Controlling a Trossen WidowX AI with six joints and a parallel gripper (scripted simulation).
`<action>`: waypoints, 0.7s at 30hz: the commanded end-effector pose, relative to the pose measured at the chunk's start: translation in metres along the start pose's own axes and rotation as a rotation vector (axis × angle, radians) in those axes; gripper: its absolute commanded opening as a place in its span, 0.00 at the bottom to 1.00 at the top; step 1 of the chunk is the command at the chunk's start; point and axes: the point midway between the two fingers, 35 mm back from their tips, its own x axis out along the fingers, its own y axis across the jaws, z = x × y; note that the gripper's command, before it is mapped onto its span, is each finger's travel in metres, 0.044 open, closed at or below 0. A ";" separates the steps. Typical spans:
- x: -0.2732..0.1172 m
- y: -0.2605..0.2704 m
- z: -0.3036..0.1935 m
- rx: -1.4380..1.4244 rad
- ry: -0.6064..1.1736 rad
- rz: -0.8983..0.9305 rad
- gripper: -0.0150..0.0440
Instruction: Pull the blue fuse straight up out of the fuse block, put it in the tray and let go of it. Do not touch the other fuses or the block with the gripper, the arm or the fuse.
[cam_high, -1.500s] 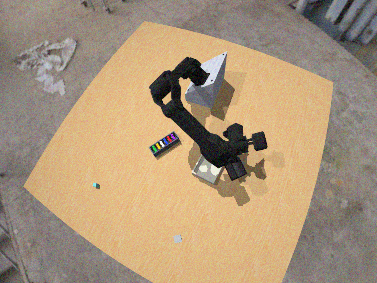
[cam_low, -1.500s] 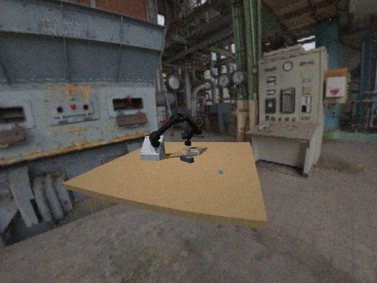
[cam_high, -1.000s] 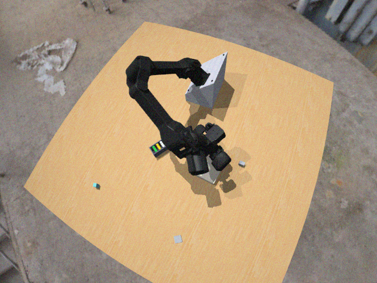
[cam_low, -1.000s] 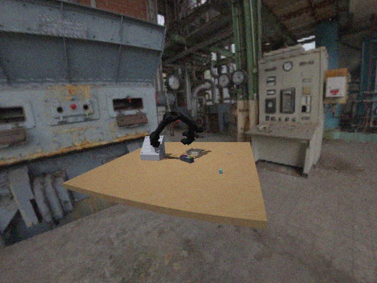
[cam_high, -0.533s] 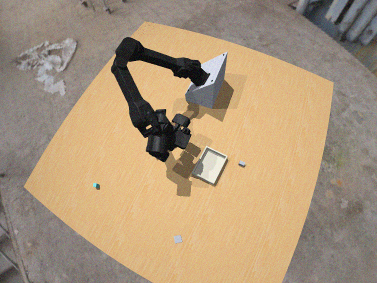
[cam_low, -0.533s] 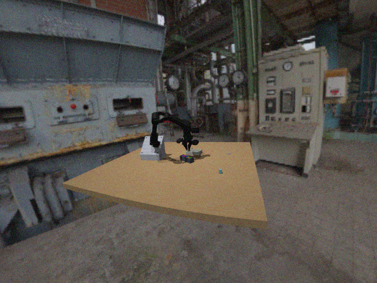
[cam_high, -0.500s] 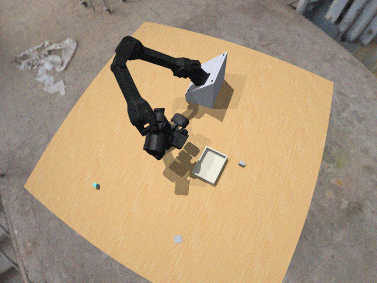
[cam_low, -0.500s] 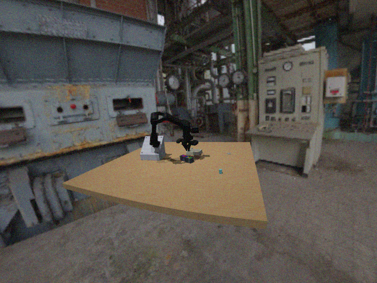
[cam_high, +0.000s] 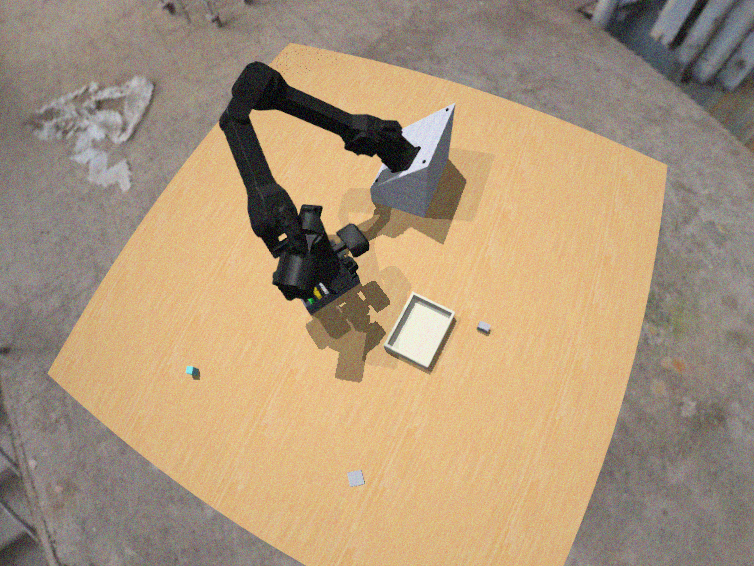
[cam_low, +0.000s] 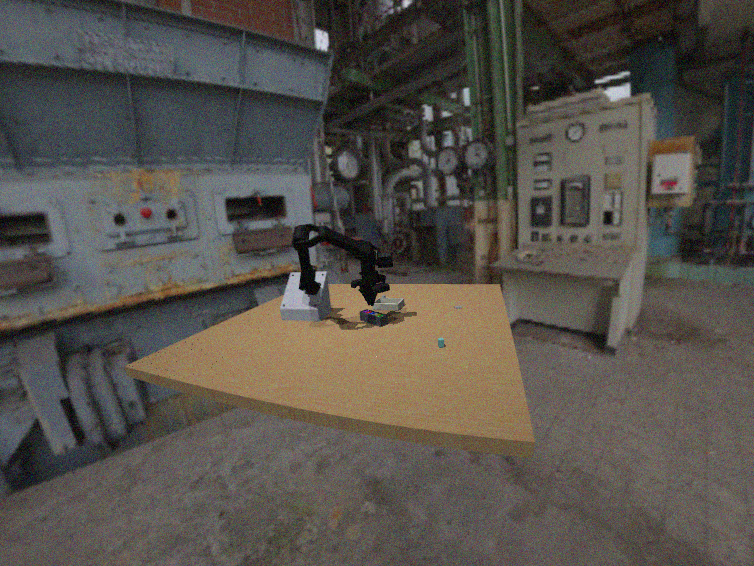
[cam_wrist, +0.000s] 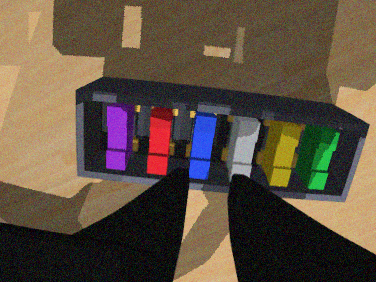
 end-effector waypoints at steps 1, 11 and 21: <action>0.003 0.000 0.000 0.004 0.002 -0.003 0.37; 0.013 0.000 0.000 0.004 0.002 -0.003 0.37; 0.022 0.000 0.000 0.004 0.003 -0.004 0.37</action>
